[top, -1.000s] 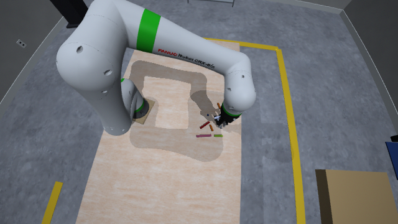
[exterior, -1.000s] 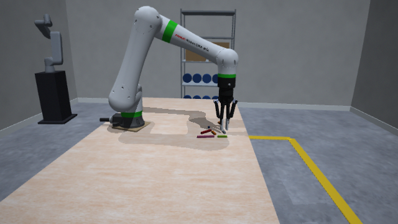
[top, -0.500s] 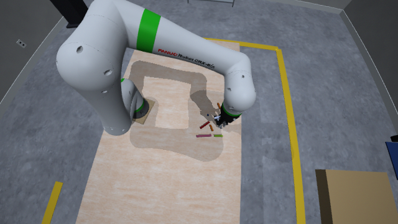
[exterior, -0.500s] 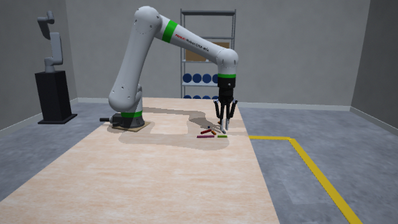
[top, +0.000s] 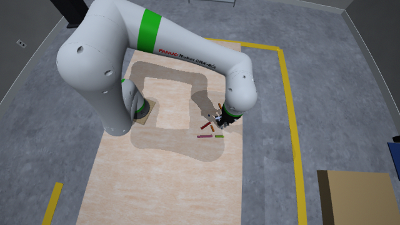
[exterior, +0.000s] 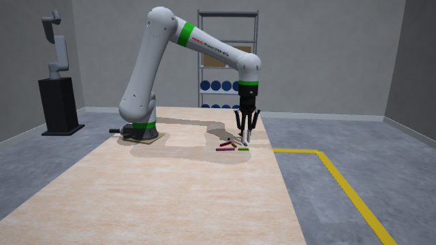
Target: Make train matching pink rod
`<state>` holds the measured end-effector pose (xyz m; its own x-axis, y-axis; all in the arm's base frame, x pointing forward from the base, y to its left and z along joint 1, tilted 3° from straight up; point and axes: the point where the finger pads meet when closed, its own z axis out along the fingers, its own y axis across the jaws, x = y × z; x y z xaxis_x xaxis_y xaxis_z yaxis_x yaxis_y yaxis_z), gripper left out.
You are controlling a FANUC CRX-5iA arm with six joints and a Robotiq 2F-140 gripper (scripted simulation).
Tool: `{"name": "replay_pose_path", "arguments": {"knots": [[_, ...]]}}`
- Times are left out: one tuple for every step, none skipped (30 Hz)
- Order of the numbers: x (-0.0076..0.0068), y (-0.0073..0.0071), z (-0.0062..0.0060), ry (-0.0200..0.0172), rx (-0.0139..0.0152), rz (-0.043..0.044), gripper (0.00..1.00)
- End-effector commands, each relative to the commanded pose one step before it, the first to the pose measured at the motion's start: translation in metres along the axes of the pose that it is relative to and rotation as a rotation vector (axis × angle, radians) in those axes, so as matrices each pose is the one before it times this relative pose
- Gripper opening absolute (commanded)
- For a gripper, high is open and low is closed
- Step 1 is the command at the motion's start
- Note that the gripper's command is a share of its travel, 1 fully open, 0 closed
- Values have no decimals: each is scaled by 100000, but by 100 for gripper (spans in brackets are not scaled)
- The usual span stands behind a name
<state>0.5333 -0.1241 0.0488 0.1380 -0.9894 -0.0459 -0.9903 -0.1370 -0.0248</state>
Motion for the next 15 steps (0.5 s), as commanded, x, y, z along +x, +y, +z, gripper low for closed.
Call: {"name": "replay_pose_path", "arguments": {"knots": [[8,-16,-8,22,40,3,15],[0,0,18,0,0,0,15],[0,0,27,0,0,0,15],[0,0,38,0,0,0,15],[0,0,48,0,0,0,15],[0,0,59,0,0,0,15],[0,0,69,0,0,0,15],[0,0,0,0,0,0,15],[0,0,0,0,0,0,15],[0,0,79,0,0,0,15],[0,0,87,0,0,0,15],[0,0,94,0,0,0,15],[0,0,100,0,0,0,15],[0,0,103,0,0,0,15],[0,0,105,0,0,0,15]]}}
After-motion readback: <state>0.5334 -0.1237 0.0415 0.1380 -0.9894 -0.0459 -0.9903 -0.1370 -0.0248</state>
